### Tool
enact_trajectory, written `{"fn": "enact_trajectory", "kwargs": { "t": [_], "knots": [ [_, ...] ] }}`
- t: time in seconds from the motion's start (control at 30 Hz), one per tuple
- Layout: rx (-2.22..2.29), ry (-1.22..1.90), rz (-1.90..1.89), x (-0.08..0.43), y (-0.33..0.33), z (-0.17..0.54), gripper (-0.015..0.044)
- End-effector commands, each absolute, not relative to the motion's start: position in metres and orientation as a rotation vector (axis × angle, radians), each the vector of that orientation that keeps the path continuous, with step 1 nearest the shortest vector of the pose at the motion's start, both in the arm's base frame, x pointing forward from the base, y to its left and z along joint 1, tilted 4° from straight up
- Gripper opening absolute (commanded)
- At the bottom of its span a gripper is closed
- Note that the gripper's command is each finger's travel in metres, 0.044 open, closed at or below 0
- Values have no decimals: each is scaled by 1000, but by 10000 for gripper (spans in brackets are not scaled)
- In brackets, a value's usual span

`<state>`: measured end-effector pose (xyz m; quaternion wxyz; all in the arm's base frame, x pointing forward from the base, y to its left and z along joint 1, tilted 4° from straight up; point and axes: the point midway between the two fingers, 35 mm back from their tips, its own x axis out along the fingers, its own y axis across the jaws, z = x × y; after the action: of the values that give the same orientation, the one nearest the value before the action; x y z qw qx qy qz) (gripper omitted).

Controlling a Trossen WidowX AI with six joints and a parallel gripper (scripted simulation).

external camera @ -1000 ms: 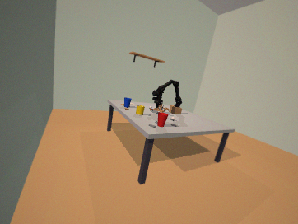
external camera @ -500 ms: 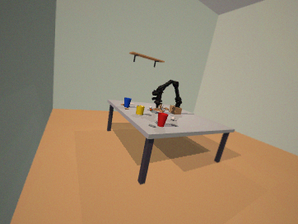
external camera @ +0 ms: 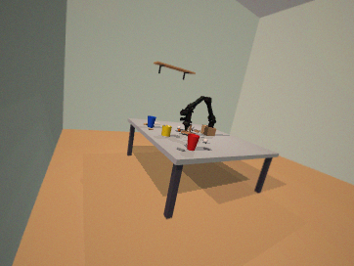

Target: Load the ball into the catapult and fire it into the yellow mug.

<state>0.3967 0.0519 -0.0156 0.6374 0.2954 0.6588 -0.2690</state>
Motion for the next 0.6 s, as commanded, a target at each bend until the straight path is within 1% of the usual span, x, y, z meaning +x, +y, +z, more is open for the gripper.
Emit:
{"fn": "enact_trajectory", "kwargs": {
  "t": [0.0,0.3,0.5,0.57],
  "knots": [
    [679,1500,-603,398,54,-20,0],
    [678,1500,-603,397,55,-35,0],
    [672,1505,-612,397,53,-32,0],
    [672,1505,-612,397,53,-32,52]
  ]
}}
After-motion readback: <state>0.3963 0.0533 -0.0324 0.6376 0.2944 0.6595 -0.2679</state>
